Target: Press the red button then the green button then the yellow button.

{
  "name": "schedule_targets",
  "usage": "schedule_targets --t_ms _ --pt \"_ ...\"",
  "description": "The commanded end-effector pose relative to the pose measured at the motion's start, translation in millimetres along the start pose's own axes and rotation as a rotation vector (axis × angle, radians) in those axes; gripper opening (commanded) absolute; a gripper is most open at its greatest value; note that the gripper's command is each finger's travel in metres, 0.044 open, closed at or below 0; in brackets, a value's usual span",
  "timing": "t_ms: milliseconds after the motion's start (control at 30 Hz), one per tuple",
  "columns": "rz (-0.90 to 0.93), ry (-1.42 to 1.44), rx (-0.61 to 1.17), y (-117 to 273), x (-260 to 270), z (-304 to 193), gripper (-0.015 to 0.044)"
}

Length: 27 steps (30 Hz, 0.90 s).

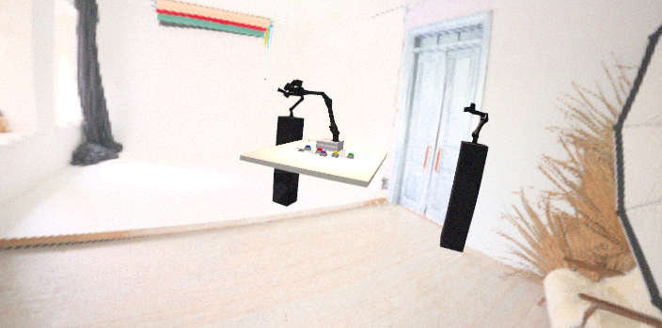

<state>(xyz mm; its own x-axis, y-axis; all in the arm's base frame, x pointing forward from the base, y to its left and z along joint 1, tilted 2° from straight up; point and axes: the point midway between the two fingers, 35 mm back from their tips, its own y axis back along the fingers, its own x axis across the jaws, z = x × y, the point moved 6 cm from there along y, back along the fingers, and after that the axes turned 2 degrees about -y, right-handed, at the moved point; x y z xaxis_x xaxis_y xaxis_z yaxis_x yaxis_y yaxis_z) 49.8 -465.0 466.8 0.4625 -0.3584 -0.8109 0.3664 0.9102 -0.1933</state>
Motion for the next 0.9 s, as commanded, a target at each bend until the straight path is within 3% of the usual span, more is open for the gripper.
schedule_targets --t_ms 0,433,633,867 --pt "0.206 -0.020 -0.081 38 45 27 0.0400" --pt "0.986 0.039 -0.232 240 184 64 0.0400" --pt "1.321 0.160 -0.209 349 213 38 0.0400" --pt "1.643 0.410 -0.096 464 215 -29 0.0400"
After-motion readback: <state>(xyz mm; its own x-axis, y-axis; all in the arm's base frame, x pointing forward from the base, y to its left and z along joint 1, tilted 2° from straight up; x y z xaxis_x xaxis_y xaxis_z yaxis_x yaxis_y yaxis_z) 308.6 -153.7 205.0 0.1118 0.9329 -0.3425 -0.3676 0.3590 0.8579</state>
